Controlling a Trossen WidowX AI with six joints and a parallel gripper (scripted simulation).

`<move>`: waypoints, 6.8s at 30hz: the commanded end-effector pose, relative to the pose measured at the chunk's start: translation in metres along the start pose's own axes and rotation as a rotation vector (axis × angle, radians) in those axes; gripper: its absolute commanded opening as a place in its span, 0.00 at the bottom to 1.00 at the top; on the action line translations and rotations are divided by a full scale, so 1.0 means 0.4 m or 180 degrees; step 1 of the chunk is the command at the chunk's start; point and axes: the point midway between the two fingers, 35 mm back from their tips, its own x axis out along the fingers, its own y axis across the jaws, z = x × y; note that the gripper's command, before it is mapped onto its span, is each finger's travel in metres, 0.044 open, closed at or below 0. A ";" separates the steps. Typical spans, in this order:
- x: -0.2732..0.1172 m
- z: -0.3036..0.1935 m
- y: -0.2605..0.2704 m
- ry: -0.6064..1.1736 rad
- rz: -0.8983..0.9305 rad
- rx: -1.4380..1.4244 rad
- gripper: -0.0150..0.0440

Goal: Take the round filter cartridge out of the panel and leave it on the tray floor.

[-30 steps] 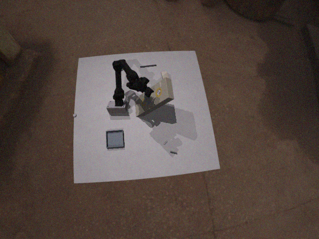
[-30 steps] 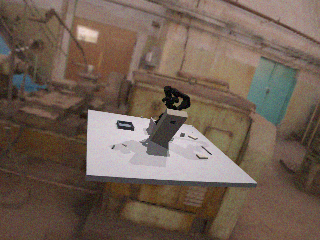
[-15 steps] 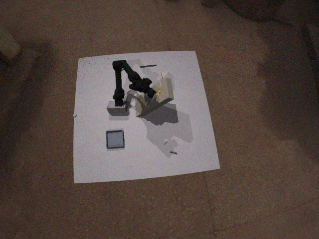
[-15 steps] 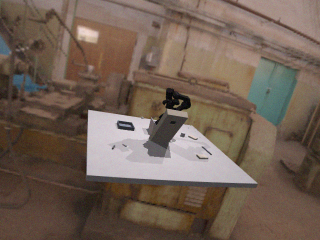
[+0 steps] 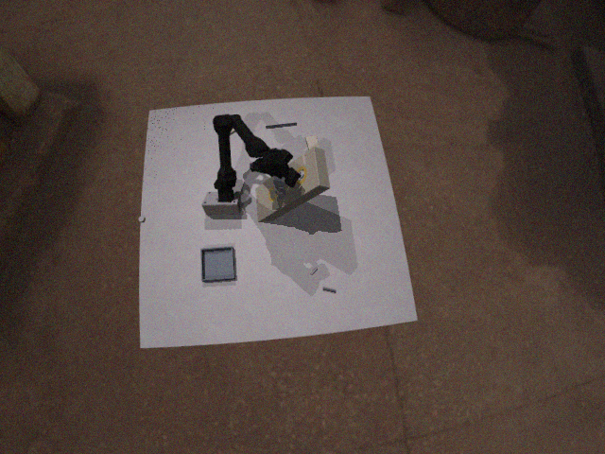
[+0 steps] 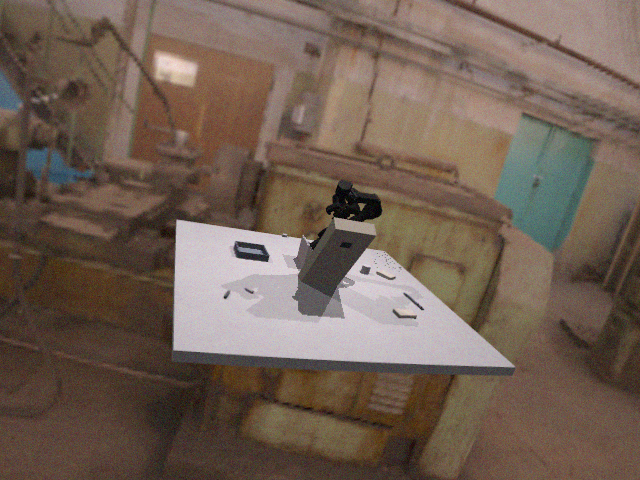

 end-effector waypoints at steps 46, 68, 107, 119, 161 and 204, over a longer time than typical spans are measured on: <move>0.041 0.001 -0.003 -0.0004 -0.0020 0.0001 0.41; 0.043 0.002 -0.003 -0.0028 -0.0014 0.0010 0.33; 0.058 0.001 -0.003 -0.0016 -0.0015 0.3512 0.25; 0.060 0.001 -0.003 -0.0019 -0.0012 0.4845 0.25; -0.129 -0.049 0.035 -0.0010 -0.0021 0.4914 0.25; -0.133 -0.002 -0.003 -0.0011 -0.0020 0.4914 0.41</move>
